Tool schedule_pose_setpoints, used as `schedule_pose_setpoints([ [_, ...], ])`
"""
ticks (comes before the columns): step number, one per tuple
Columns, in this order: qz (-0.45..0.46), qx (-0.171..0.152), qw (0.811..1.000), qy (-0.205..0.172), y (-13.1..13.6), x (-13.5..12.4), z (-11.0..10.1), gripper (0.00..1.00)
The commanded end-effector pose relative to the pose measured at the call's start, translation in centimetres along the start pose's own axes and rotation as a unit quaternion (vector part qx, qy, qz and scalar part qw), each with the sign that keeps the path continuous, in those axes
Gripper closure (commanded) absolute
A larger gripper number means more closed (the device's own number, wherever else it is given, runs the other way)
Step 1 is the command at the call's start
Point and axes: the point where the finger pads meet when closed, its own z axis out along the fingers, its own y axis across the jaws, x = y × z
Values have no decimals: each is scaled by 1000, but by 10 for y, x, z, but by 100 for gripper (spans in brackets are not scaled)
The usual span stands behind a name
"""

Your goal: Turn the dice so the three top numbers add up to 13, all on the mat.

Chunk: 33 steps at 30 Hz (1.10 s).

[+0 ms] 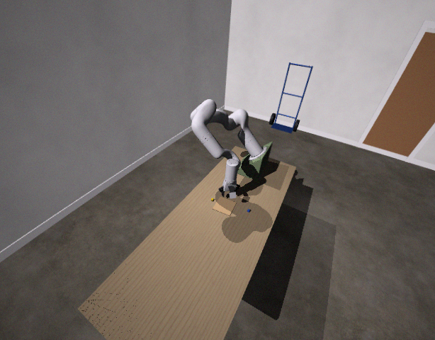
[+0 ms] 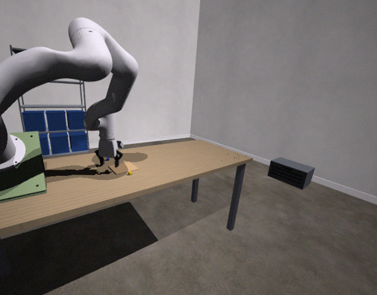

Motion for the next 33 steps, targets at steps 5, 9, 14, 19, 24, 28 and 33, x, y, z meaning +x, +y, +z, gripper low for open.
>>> schedule_pose_setpoints([
  [5,0,0,1000,1,-6,11,-1,0],
  [9,0,0,1000,1,-17,31,-1,0],
  [14,0,0,1000,1,-29,52,-1,0],
  [19,0,0,1000,1,-51,91,-1,0],
  [24,0,0,1000,1,-72,130,-1,0],
  [28,0,0,1000,1,-80,143,-1,0],
  [33,0,0,1000,1,-94,168,-1,0],
])
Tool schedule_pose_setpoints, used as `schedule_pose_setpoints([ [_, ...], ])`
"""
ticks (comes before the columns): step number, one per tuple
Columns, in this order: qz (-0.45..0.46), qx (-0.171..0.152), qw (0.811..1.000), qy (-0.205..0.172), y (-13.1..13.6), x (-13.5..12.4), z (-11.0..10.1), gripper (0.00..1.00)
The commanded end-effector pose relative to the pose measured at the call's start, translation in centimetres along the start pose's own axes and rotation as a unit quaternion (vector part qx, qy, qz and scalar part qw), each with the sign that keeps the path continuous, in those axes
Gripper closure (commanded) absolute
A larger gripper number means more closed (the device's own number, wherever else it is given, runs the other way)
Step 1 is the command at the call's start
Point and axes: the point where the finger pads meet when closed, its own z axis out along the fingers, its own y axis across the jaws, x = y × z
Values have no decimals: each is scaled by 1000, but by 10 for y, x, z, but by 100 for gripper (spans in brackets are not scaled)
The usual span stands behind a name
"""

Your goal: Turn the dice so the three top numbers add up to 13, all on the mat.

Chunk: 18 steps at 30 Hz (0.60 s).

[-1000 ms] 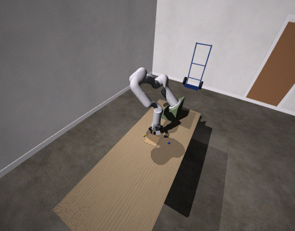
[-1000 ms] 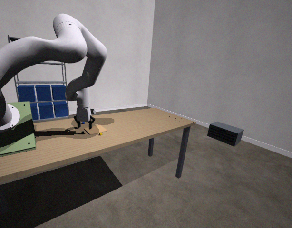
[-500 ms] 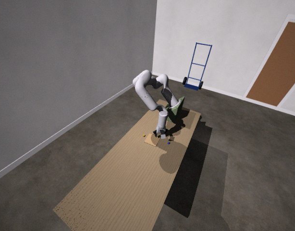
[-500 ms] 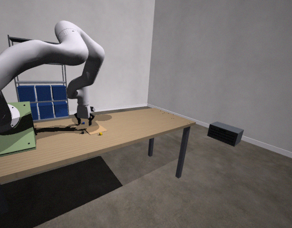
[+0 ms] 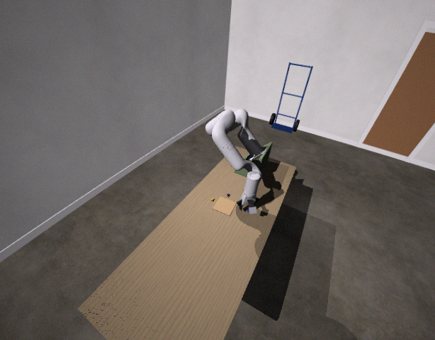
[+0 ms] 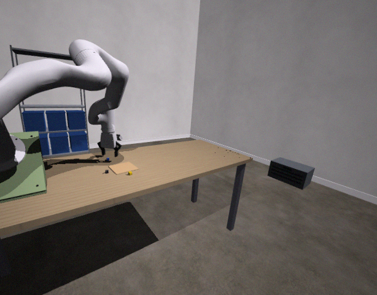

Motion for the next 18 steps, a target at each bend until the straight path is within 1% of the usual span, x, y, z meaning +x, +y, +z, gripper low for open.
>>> schedule_pose_setpoints([
  [1,0,0,1000,-1,-8,16,0,0],
  [7,0,0,1000,-1,-14,27,0,0],
  [18,0,0,1000,-1,-15,28,0,0],
])
